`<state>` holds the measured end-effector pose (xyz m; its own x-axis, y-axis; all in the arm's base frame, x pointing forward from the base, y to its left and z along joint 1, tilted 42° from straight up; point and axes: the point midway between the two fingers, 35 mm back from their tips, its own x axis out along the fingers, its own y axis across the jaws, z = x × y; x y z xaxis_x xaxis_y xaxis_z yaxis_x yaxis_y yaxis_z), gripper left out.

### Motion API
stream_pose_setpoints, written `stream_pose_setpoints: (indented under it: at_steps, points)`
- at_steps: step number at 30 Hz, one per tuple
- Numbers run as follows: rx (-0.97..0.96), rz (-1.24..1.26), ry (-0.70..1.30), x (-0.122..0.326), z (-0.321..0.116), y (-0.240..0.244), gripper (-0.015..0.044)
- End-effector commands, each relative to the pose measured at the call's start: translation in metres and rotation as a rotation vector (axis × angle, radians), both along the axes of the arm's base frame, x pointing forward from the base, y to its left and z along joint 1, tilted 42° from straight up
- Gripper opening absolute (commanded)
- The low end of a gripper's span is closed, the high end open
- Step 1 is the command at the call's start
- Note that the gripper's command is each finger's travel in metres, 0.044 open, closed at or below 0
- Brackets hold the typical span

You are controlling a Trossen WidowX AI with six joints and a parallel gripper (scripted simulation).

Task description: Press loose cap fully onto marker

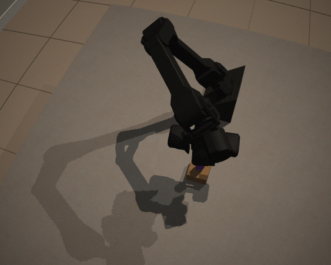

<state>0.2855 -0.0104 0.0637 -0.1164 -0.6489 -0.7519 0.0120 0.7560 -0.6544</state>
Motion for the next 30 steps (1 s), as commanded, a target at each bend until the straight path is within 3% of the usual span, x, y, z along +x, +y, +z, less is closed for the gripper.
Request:
stream_pose_setpoints:
  at_steps: [1, 12, 30]
  points:
    - [-0.015, -0.099, -0.087, -0.0014, -0.004, -0.0013, 0.0282]
    - [-0.015, -0.099, -0.087, -0.0014, -0.004, -0.0013, 0.0]
    - [-0.015, -0.099, -0.087, -0.0022, -0.0099, -0.006, 0.0]
